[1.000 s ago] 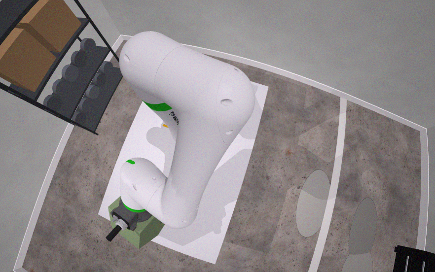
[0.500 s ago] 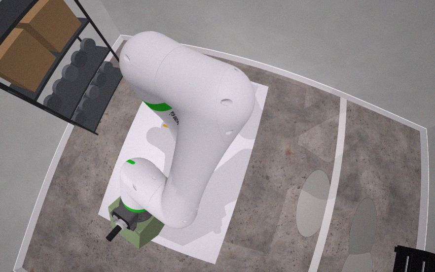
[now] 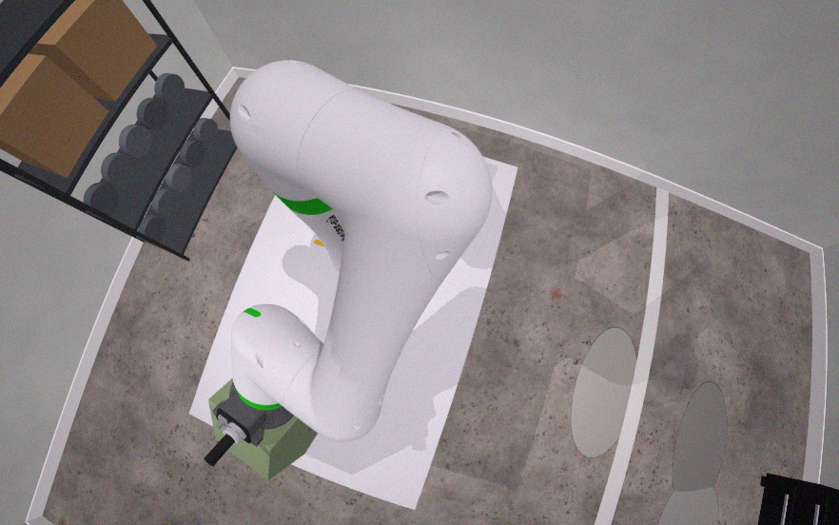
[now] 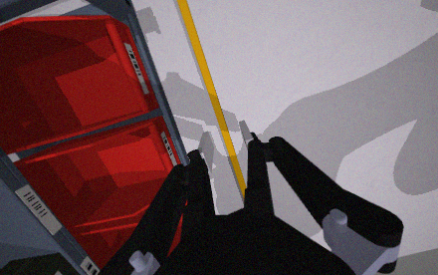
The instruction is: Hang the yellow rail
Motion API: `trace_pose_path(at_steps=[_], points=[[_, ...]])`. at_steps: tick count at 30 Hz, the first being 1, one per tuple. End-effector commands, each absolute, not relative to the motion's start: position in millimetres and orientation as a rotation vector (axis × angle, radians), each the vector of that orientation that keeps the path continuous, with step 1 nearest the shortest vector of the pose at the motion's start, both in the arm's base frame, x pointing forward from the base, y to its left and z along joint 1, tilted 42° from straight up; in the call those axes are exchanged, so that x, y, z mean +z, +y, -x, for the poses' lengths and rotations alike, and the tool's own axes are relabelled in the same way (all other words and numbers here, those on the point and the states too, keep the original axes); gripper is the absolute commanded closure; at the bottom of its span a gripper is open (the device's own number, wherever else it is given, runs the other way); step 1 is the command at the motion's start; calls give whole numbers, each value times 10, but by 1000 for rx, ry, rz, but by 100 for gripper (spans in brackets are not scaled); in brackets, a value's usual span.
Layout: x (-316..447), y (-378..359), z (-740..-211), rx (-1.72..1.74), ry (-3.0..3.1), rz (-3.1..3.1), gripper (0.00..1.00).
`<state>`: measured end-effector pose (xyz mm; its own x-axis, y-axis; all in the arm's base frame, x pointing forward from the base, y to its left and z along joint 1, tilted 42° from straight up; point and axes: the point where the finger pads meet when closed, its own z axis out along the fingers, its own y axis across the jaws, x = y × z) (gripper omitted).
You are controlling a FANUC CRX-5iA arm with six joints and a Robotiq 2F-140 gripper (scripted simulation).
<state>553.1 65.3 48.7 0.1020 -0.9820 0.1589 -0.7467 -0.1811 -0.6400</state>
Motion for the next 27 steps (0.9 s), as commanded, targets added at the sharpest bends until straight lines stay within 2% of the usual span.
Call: trace_pose_path(at_steps=[1, 27], points=[[484, 649, -5531, -790, 1662, 1975, 70], [484, 649, -5531, -790, 1662, 1975, 70]])
